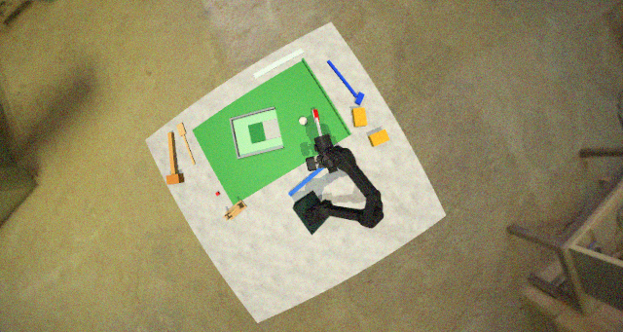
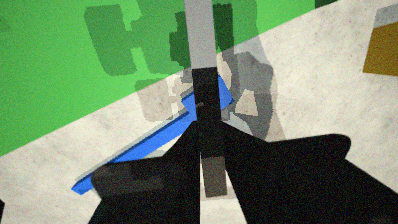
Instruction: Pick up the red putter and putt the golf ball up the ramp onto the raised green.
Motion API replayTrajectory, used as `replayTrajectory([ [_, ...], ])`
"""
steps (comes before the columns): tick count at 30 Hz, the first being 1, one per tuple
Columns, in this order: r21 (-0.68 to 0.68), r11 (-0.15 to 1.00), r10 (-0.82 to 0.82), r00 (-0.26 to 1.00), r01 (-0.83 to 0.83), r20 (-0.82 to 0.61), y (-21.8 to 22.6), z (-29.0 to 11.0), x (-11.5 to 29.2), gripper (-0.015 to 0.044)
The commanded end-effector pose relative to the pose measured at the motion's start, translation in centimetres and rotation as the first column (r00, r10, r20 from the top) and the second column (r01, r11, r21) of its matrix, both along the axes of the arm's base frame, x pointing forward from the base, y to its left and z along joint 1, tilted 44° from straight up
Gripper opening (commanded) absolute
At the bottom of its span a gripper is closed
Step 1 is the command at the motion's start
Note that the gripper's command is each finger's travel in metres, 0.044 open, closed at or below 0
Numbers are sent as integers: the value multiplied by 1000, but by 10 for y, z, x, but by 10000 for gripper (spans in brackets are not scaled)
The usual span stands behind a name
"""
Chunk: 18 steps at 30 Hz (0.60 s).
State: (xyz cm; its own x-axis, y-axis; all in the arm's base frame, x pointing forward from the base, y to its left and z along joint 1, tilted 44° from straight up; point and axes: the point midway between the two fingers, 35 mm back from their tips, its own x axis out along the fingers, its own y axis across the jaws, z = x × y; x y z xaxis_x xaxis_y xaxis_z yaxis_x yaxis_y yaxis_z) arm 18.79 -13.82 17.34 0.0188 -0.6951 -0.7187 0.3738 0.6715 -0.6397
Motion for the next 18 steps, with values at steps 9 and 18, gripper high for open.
replayTrajectory([
  [9,0,1000,6,1000,-6,3,-22,17,-10,0],
  [18,6,1000,0,1000,0,-4,-15,8,-5,0],
])
